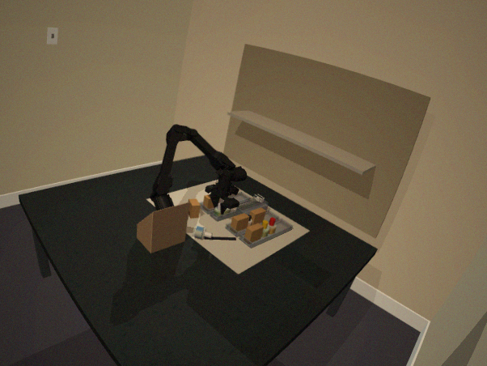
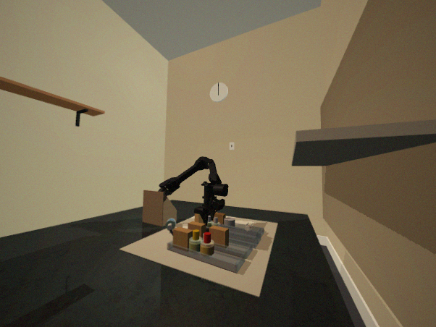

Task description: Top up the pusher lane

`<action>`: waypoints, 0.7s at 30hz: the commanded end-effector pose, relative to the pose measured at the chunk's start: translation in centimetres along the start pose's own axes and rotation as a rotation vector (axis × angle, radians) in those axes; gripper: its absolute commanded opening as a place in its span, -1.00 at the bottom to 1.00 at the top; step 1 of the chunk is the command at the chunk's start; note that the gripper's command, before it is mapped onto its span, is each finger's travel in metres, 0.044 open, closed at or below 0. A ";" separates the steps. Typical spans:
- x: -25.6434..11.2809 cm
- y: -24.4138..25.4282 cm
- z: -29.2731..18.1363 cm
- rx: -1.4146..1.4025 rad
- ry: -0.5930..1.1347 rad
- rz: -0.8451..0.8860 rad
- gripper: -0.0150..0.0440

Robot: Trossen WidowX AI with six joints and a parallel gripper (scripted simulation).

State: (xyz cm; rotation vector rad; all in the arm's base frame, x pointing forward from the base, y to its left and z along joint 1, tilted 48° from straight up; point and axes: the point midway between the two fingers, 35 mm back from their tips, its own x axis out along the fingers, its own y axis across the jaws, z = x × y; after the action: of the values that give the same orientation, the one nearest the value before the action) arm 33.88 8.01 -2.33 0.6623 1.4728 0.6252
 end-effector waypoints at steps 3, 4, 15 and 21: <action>0.0 0.2 0.1 -0.007 -0.006 0.006 -0.49; 0.0 0.2 0.0 -0.007 -0.006 0.006 -0.49; 0.0 0.2 -0.1 -0.007 -0.006 0.006 -0.49; 0.0 0.2 -0.2 -0.007 -0.006 0.006 -0.49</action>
State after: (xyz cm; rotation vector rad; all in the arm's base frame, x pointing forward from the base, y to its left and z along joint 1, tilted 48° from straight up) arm 33.57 8.03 -2.33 0.6621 1.4714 0.6252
